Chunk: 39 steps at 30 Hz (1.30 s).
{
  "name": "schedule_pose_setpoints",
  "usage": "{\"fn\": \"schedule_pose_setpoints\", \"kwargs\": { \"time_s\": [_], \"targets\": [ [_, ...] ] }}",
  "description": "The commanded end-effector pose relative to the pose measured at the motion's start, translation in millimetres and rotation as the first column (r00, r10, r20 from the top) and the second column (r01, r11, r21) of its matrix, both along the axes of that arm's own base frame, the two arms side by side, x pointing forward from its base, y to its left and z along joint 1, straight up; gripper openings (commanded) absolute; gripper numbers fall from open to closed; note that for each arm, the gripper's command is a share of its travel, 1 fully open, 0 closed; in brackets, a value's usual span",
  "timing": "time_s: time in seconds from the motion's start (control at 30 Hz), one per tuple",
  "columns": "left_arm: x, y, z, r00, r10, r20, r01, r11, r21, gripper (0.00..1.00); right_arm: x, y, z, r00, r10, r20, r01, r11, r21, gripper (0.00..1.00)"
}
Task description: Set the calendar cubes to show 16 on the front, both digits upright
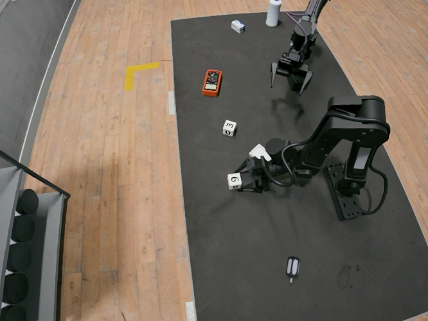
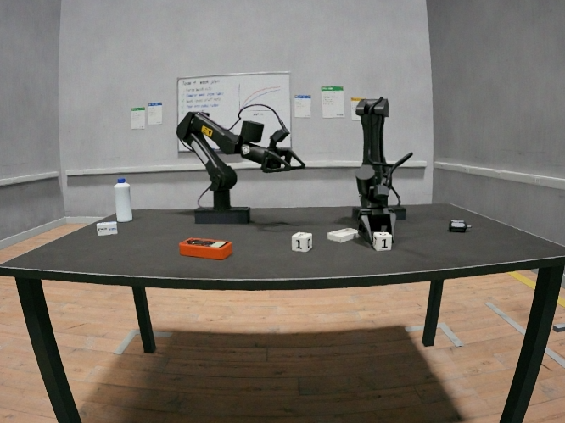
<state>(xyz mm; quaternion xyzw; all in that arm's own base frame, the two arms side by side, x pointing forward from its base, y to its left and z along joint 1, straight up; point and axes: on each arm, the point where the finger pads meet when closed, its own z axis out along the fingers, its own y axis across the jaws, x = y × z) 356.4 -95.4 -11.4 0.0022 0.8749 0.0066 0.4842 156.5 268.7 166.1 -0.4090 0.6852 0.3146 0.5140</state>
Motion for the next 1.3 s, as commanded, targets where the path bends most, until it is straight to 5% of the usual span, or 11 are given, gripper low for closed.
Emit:
{"fn": "schedule_pose_setpoints", "kwargs": {
  "time_s": [0.0,0.37,0.4,0.6,1.13,1.17,1.2,1.27],
  "targets": [
    [21.2,-4.8,13.0,0.998,0.002,0.062,0.000,1.000,-0.024,0.64,2.6,0.9,4.6,1.000,-0.004,0.011,0.003,1.000,0.011,1.00],
    [22.4,-3.4,13.9,0.998,0.011,0.066,-0.009,1.000,-0.024,0.64,2.6,0.9,4.6,1.000,-0.004,0.011,0.003,1.000,0.011,1.00],
    [22.4,-3.4,13.9,0.998,0.011,0.066,-0.009,1.000,-0.024,0.56,2.6,0.9,4.6,1.000,-0.004,0.011,0.003,1.000,0.011,1.00],
    [18.2,-1.7,13.2,0.998,0.011,0.062,-0.010,1.000,-0.023,0.47,2.6,0.9,4.6,1.000,-0.004,0.011,0.003,1.000,0.011,1.00],
    [11.2,-0.9,14.8,0.998,0.014,0.065,-0.013,1.000,-0.025,0.32,2.6,0.9,4.6,1.000,-0.004,0.011,0.003,1.000,0.011,1.00],
    [11.2,-0.9,14.8,0.998,0.014,0.065,-0.013,1.000,-0.025,0.21,2.6,0.9,4.6,1.000,-0.004,0.011,0.003,1.000,0.011,1.00],
    [11.2,-0.9,14.8,0.998,0.014,0.065,-0.013,1.000,-0.025,0.32,2.6,0.9,4.6,1.000,-0.004,0.011,0.003,1.000,0.011,1.00],
    [11.2,-0.9,14.8,0.998,0.014,0.065,-0.013,1.000,-0.025,0.32,2.6,0.9,4.6,1.000,-0.004,0.011,0.003,1.000,0.011,1.00]
  ]
}}
